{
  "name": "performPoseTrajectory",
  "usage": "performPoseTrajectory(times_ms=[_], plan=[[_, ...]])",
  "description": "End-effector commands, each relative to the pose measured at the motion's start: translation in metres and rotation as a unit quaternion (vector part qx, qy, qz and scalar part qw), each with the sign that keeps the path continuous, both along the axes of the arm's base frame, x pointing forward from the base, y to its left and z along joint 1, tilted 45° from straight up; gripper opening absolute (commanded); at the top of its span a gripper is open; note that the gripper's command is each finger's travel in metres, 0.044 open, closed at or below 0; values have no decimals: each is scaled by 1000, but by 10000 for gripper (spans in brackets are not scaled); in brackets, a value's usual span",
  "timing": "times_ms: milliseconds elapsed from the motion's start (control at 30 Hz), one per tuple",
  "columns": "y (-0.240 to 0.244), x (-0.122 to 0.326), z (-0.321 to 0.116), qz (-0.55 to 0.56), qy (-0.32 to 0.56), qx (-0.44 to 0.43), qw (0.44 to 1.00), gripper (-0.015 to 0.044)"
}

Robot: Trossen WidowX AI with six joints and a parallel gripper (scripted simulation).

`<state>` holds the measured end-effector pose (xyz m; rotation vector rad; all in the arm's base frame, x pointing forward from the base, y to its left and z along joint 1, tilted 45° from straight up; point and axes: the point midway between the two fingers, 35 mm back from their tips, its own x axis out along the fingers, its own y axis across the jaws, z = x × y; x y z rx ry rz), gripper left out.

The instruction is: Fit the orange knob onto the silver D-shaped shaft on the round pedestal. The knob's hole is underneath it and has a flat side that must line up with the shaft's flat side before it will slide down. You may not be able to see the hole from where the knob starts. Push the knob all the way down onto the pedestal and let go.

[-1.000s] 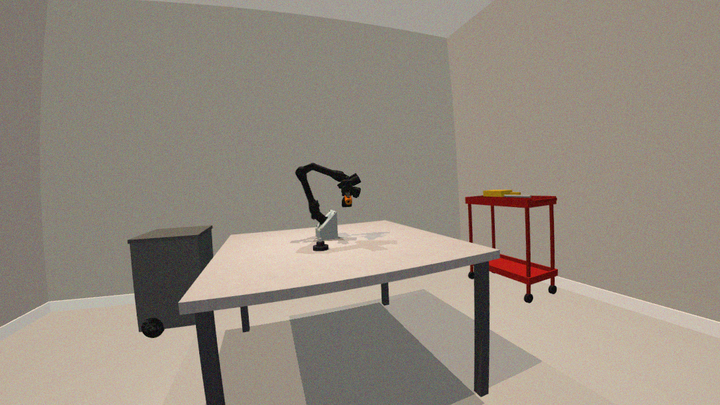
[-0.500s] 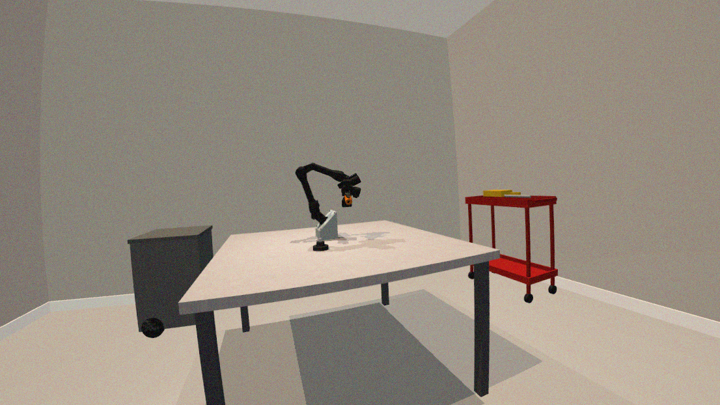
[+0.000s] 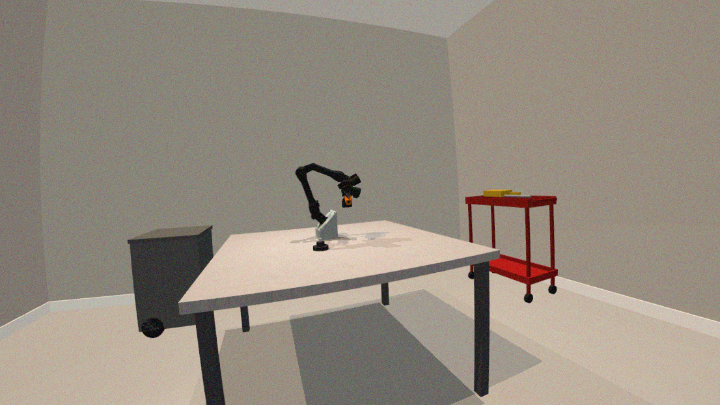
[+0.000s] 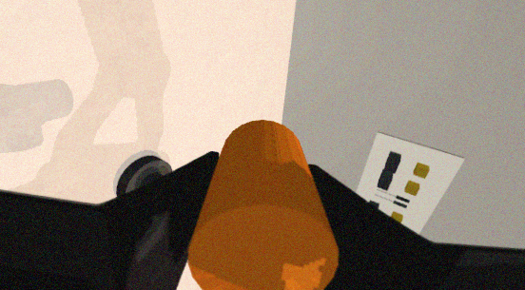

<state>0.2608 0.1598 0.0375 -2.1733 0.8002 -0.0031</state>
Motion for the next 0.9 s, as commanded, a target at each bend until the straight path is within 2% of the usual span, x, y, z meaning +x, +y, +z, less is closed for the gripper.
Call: performPoseTrajectory(times_ms=[0, 333, 867], plan=[[-3, 1, -2, -5, 4, 1, 1000, 0], [-19, 6, -15, -87, 86, 32, 992, 0], [-45, 15, -36, -230, 228, 85, 942, 0]])
